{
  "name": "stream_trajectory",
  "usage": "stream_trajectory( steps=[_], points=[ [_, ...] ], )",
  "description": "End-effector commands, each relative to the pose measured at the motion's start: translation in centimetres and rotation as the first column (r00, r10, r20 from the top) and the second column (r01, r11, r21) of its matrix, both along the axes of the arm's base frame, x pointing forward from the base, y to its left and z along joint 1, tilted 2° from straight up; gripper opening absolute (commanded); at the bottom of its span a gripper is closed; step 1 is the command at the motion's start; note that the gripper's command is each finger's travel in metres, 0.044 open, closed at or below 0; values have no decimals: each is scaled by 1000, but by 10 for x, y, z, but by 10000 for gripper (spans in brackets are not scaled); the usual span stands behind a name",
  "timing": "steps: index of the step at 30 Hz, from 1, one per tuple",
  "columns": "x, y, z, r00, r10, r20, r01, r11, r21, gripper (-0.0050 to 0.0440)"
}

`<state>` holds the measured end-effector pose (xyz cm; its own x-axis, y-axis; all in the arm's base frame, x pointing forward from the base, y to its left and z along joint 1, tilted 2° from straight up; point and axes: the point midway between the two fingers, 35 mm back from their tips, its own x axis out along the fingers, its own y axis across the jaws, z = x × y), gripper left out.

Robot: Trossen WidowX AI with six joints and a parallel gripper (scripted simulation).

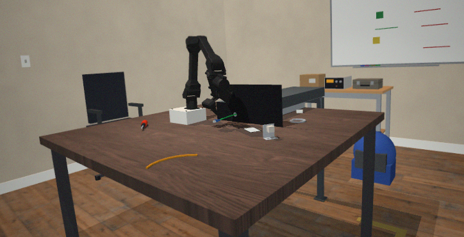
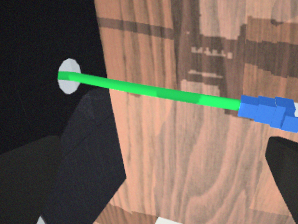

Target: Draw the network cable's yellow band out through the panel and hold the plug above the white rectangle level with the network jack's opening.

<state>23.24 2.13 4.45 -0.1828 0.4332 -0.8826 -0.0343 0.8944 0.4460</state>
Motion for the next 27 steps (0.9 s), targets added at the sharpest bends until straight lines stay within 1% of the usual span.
stream_trajectory(
  steps=[1,6,11,13,14,18,22,27],
  points=[
    [0,0,7,989,-147,-21,144,984,-104,440],
    [-1,0,10,946,-322,-45,308,931,-198,440],
    [-2,1,13,870,-491,-40,462,841,-282,440],
    [-2,1,13,870,-491,-40,462,841,-282,440],
    [-2,1,13,826,-563,-43,525,794,-307,440],
    [-3,1,17,733,-680,-1,634,683,-362,440],
    [-4,2,20,621,-783,37,729,560,-394,440],
    [-4,2,25,457,-885,90,826,385,-412,440]
  ],
)
